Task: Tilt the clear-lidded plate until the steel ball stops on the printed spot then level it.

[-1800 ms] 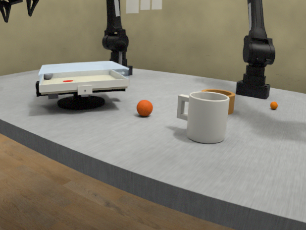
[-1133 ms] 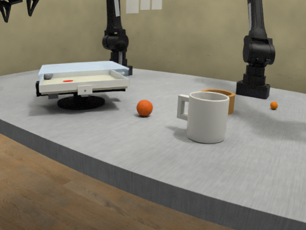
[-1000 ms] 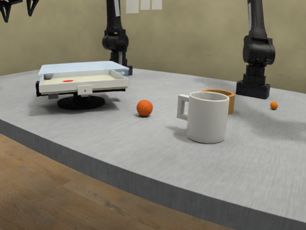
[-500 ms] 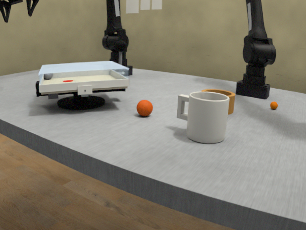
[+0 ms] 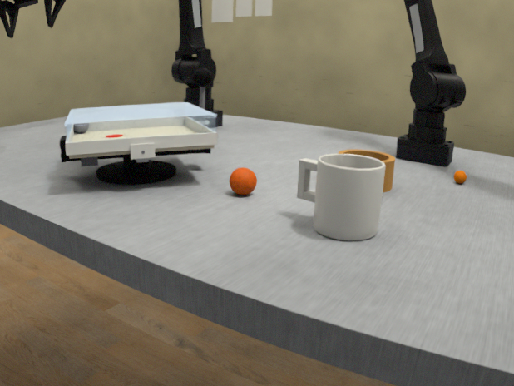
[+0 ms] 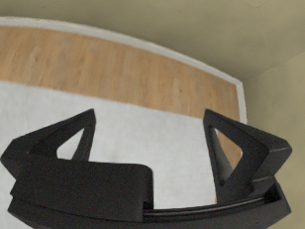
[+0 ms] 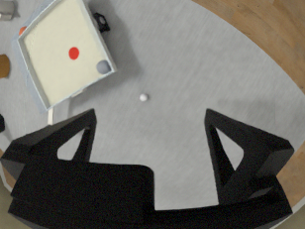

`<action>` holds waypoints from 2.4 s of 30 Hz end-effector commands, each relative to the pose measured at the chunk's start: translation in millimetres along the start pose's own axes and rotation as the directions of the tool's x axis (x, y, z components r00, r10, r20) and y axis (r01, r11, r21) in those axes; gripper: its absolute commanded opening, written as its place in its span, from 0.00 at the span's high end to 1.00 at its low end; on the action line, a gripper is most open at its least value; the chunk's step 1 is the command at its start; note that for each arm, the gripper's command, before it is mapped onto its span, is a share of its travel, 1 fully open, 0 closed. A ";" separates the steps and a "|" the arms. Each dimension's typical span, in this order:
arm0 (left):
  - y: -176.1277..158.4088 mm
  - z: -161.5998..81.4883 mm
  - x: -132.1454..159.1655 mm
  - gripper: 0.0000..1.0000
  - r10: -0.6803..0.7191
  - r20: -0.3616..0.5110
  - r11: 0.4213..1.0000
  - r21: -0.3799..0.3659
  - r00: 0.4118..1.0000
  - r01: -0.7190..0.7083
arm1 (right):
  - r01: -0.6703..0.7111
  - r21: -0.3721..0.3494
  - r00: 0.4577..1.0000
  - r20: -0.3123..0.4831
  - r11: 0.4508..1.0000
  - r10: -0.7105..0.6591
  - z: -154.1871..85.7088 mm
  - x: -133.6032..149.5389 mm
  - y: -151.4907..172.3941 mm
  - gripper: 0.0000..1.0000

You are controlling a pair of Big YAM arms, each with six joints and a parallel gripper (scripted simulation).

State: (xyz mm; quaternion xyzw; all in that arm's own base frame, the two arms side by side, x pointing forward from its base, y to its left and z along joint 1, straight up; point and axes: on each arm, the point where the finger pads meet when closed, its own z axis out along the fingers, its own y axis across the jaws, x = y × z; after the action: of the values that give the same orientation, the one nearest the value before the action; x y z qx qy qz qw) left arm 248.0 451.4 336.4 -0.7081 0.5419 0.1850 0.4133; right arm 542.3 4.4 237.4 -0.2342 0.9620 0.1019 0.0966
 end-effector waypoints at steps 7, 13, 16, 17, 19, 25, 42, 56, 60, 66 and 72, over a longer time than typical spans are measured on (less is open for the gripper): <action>54.6 -7.3 -124.7 0.00 0.134 0.277 0.988 0.032 0.952 -0.148 | 0.010 0.020 0.999 0.034 1.000 -0.010 -15.1 -10.5 -1.6 0.00; 91.5 -21.7 -177.8 0.00 0.205 0.404 0.976 -0.015 0.891 -0.218 | 0.010 0.020 0.999 0.034 1.000 -0.010 -15.1 -10.5 -1.6 0.00; 105.1 -28.9 -195.4 0.00 0.235 0.447 0.969 -0.041 0.863 -0.243 | 0.010 0.020 0.999 0.034 1.000 -0.010 -15.1 -10.5 -1.6 0.00; 111.6 -32.7 -203.4 0.00 0.249 0.466 0.966 -0.054 0.849 -0.254 | 0.010 0.020 0.999 0.034 1.000 -0.010 -15.1 -10.5 -1.6 0.00; 123.4 -40.1 -217.6 0.00 0.278 0.498 0.958 -0.081 0.821 -0.275 | 0.010 0.020 0.999 0.034 1.000 -0.010 -15.1 -10.5 -1.6 0.00; 149.7 -59.0 -246.9 0.00 0.346 0.562 0.936 -0.152 0.751 -0.317 | 0.010 0.020 0.999 0.034 1.000 -0.010 -15.1 -10.5 -1.6 0.00; 163.7 -70.5 -261.3 0.00 0.385 0.590 0.921 -0.195 0.710 -0.337 | 0.013 0.019 0.999 0.032 1.000 -0.013 -14.4 -9.9 -0.1 0.00; 163.7 -70.5 -261.3 0.00 0.385 0.590 0.921 -0.195 0.710 -0.337 | 0.529 -0.023 0.842 -0.112 0.848 -0.528 28.2 33.7 183.9 0.00; 163.7 -70.5 -261.3 0.00 0.385 0.590 0.921 -0.195 0.710 -0.337 | 0.733 -0.074 0.659 -0.174 0.677 -0.732 46.4 91.2 268.0 0.00; 163.7 -70.5 -261.3 0.00 0.385 0.590 0.921 -0.195 0.710 -0.337 | 0.893 -0.121 0.407 -0.194 0.434 -0.892 55.1 127.1 303.7 0.00; 163.7 -70.5 -261.3 0.00 0.385 0.590 0.921 -0.195 0.710 -0.337 | 0.931 -0.155 0.295 -0.209 0.330 -0.932 62.5 151.7 320.6 0.00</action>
State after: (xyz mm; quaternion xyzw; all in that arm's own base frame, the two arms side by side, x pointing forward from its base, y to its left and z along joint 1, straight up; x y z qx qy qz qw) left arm 1.0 549.6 484.5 -0.5135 0.5060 0.4874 0.4927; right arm 273.0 230.1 193.7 -0.7355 0.6774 -0.0006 0.0089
